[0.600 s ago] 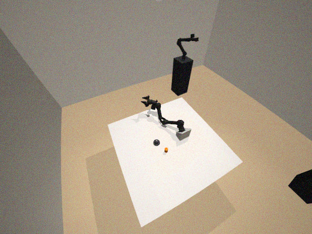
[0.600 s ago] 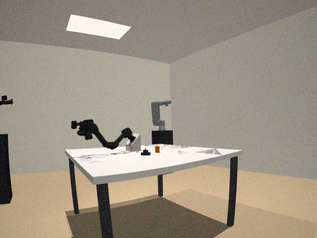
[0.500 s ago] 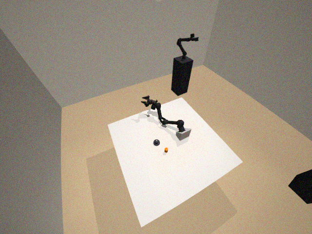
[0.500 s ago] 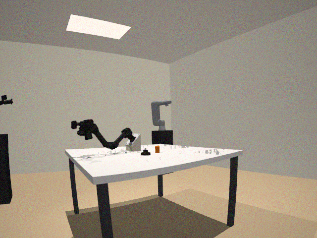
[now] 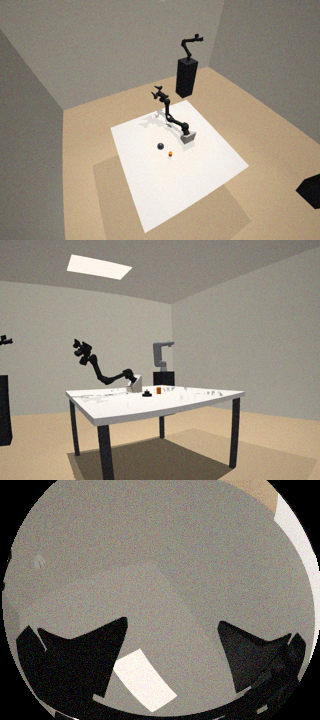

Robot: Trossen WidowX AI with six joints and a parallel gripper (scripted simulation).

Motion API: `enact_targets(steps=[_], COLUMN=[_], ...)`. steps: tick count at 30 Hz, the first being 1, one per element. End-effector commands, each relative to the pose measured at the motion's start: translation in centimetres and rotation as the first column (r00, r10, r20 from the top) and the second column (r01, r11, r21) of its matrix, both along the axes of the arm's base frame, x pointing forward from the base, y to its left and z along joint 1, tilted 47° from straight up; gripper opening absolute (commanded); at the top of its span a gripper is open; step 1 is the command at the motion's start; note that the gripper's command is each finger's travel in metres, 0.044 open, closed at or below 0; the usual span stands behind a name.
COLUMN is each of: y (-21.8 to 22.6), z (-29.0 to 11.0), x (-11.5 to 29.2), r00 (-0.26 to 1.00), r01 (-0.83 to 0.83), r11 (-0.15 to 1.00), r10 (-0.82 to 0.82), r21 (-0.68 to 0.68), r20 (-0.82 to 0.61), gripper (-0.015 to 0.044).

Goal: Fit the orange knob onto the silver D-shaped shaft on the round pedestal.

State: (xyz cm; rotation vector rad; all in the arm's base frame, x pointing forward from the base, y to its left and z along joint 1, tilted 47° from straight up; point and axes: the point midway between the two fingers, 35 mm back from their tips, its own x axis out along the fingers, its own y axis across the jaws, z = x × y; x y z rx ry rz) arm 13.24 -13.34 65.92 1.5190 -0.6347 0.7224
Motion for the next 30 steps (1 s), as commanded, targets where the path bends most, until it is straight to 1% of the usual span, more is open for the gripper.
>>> enact_targets(steps=[1, 6, 12, 13, 16, 21, 25, 30], y=[6.9, 15.0, 24.2, 25.1, 26.2, 31.4, 35.5, 40.2], z=[1.5, 1.7, -0.1, -0.4, -1.2, -3.8, -6.8, -12.2], x=[-2.4, -4.0, -3.7, -3.5, -2.7, -0.7, 1.4, 5.2], r00=[0.996, 0.981, 0.956, 0.953, 0.933, 0.917, 0.911, 0.906], r01=[0.084, 0.188, 0.294, 0.303, 0.357, 0.383, 0.373, 0.317], r11=[0.974, 0.883, 0.702, 0.678, 0.614, 0.442, 0.282, 0.037], r10=[-0.073, -0.145, -0.210, -0.216, -0.269, -0.289, -0.294, -0.306], r21=[-0.211, -0.430, -0.648, -0.669, -0.703, -0.811, -0.884, -0.948], r20=[0.060, 0.131, 0.206, 0.213, 0.239, 0.275, 0.290, 0.291], gripper=[0.0440, 0.0440, 0.0440, 0.0440, 0.0440, 0.0440, 0.0440, 0.0440])
